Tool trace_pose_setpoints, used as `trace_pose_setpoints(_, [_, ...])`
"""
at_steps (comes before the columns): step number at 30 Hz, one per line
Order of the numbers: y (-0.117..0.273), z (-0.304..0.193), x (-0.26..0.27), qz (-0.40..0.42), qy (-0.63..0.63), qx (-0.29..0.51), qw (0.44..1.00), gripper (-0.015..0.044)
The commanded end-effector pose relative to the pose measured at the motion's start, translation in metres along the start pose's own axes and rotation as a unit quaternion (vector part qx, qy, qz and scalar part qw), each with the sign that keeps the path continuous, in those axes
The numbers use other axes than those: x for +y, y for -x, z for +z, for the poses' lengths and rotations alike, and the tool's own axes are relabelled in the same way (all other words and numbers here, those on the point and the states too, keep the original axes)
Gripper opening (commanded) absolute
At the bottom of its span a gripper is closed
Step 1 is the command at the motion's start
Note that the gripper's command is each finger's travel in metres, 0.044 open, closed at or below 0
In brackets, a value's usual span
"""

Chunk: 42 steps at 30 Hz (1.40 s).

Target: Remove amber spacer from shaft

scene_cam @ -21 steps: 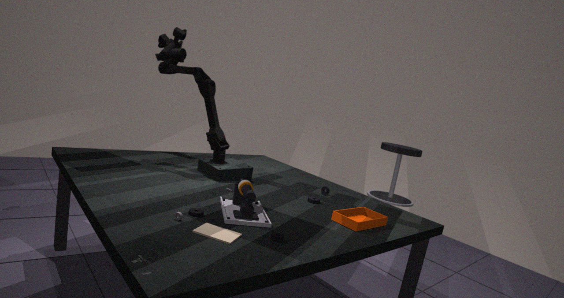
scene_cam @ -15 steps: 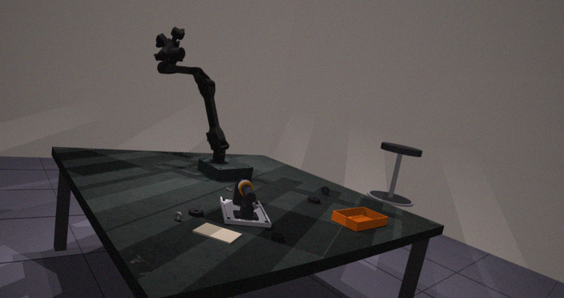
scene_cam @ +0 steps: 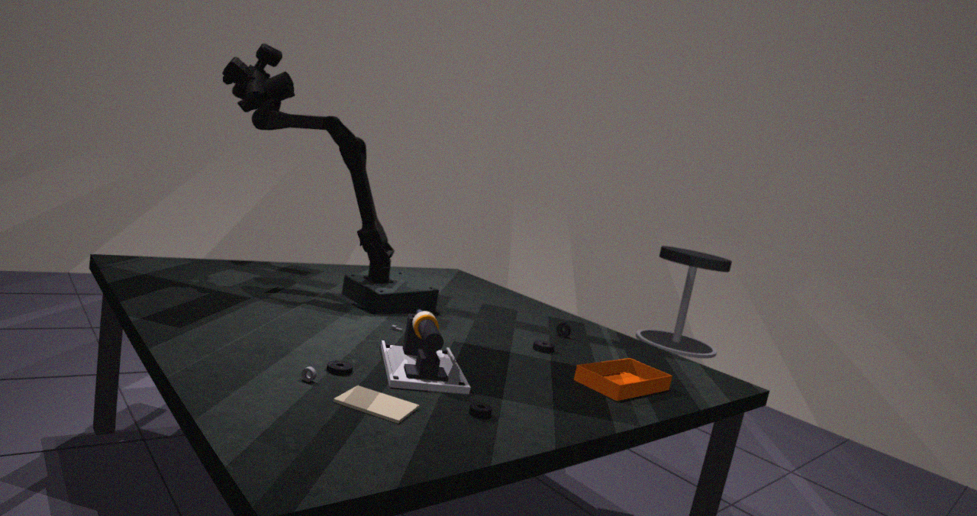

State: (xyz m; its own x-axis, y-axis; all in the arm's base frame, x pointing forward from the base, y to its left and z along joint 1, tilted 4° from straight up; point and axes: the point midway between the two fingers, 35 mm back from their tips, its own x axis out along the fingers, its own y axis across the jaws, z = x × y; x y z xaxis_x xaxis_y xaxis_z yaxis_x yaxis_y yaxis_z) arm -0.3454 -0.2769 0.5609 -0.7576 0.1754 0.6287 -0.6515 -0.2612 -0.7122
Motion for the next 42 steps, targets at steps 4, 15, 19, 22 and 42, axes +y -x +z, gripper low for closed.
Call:
trace_pose_setpoints(4, [0.071,0.09,0.009,0.089,-0.083,-0.144,0.982,0.044])
trace_pose_setpoints(15, [0.221,0.194,-0.002,0.25,-0.19,-0.332,0.889,0.044])
trace_pose_setpoints(19, [0.284,0.216,-0.012,0.311,-0.217,-0.387,0.84,0.044])
trace_pose_setpoints(22, [0.332,0.227,-0.022,0.358,-0.231,-0.423,0.8,0.044])
trace_pose_setpoints(42, [0.641,0.165,-0.118,0.64,-0.194,-0.563,0.486,0.044])
